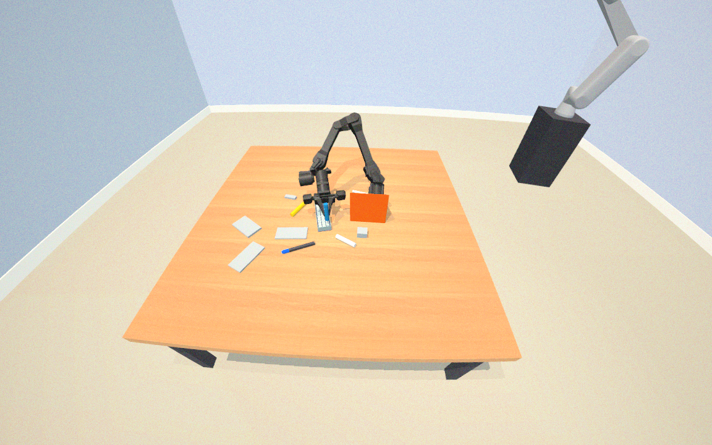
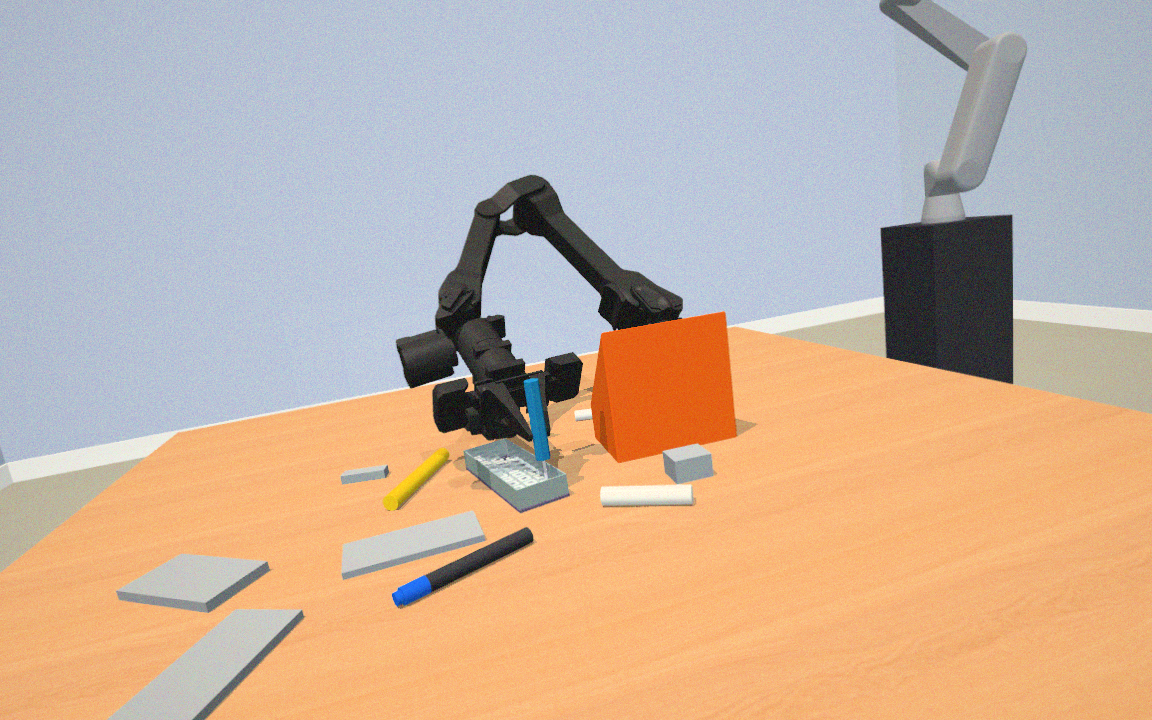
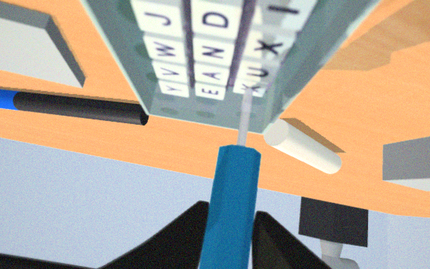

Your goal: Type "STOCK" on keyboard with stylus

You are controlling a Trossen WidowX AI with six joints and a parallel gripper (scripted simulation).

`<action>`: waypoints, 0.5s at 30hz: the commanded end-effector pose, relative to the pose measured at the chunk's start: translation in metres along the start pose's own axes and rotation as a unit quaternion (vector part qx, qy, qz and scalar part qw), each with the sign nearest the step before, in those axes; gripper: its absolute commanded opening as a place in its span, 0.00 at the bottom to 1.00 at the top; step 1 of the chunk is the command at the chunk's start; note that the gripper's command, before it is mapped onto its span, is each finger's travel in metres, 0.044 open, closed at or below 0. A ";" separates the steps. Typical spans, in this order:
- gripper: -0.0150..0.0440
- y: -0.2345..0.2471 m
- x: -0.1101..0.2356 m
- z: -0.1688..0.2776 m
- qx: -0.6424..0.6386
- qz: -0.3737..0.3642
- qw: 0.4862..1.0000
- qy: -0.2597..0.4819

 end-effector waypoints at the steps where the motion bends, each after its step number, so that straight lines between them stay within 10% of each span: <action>1: 0.39 -0.001 -0.002 -0.003 0.000 0.002 1.000 -0.002; 15: 0.39 0.001 0.002 0.004 0.000 0.002 1.000 -0.001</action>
Point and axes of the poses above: the point midway between the two fingers, 35 mm back from their tips, its own x axis back along the fingers, its own y axis across the jaws, z = x × y, the point moved 5 cm from there along x, back along the fingers, and after that the axes turned 13 degrees about x, right-handed, at the moved point
